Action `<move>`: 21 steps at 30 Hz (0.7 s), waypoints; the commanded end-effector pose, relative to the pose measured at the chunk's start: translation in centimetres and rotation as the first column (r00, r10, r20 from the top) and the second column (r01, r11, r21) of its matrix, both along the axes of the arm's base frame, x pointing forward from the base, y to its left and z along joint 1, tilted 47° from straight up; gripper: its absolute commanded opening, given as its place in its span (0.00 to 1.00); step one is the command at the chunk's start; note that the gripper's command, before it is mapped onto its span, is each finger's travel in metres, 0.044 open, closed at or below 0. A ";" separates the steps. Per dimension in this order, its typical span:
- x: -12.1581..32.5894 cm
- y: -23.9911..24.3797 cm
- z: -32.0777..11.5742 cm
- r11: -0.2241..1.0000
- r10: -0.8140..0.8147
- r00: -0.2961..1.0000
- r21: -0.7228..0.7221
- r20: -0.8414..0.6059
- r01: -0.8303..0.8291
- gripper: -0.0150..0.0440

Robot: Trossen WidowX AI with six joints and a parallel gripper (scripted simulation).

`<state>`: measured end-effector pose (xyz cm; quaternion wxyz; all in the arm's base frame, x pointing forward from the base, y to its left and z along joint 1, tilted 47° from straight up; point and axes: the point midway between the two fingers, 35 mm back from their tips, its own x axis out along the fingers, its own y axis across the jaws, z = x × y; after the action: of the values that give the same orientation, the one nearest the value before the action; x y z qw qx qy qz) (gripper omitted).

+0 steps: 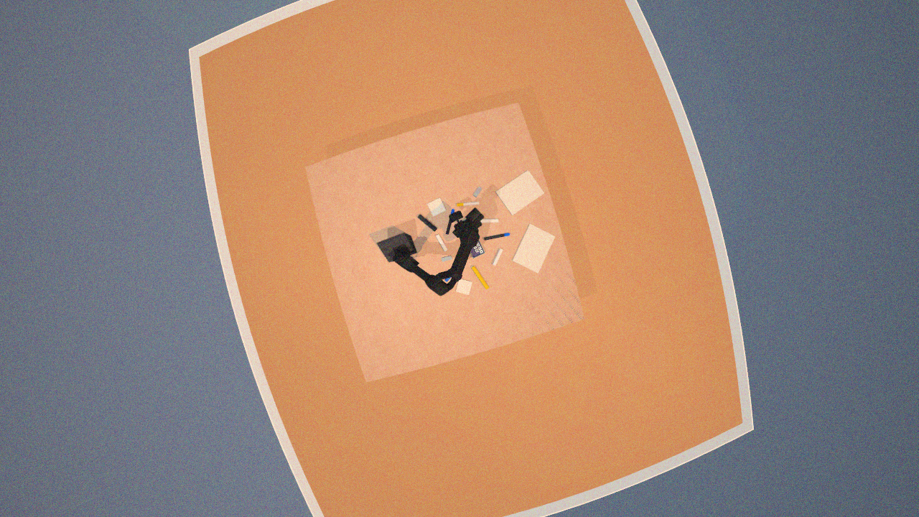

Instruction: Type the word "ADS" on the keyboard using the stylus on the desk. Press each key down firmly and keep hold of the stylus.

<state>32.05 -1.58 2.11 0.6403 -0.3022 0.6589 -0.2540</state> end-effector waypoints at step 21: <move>-1.3 -3.4 2.1 0.992 0.022 0.999 0.124 -0.042 -0.017 0.51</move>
<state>31.70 -2.41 2.66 0.6409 -0.2965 0.6712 -0.2255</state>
